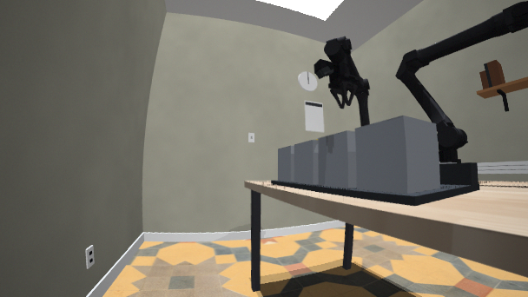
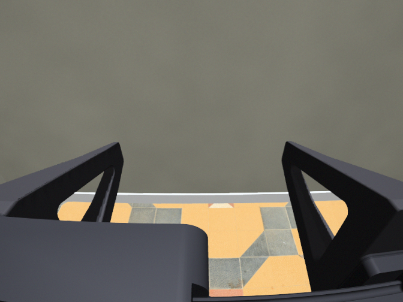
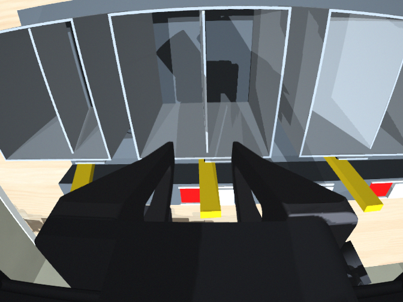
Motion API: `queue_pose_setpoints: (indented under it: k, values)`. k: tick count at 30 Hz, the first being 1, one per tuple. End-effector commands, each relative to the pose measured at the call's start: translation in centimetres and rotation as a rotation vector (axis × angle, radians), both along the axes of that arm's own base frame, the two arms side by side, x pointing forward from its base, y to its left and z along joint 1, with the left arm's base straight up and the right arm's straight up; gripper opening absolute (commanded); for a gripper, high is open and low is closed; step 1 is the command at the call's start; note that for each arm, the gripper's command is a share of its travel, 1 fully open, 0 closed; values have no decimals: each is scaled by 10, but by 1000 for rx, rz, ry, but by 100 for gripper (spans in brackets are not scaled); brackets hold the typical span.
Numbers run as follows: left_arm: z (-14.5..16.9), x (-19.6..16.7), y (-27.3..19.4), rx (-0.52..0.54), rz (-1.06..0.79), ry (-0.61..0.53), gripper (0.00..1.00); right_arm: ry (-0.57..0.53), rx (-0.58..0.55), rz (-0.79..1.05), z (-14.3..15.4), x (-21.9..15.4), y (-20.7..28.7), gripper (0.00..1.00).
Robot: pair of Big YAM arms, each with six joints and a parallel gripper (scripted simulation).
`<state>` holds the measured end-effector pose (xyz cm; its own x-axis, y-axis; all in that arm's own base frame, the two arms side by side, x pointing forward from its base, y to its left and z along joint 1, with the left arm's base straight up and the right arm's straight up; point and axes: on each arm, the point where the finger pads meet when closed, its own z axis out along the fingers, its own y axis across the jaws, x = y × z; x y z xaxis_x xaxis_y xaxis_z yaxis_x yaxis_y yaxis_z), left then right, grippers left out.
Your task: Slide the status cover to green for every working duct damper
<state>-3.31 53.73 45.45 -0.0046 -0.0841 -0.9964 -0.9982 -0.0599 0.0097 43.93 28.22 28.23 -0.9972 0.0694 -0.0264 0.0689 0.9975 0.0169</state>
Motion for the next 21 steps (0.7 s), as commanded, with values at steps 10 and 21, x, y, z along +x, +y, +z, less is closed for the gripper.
queue_pose_setpoints:
  k: [10, 21]
  values:
    - [46, 4, 7, 84, -7, -5, 100, -40, 27, 45, 33, 0, 9, 36]
    - [46, 4, 7, 84, -7, -5, 100, 19, -10, 44, 3, -3, 6, 36]
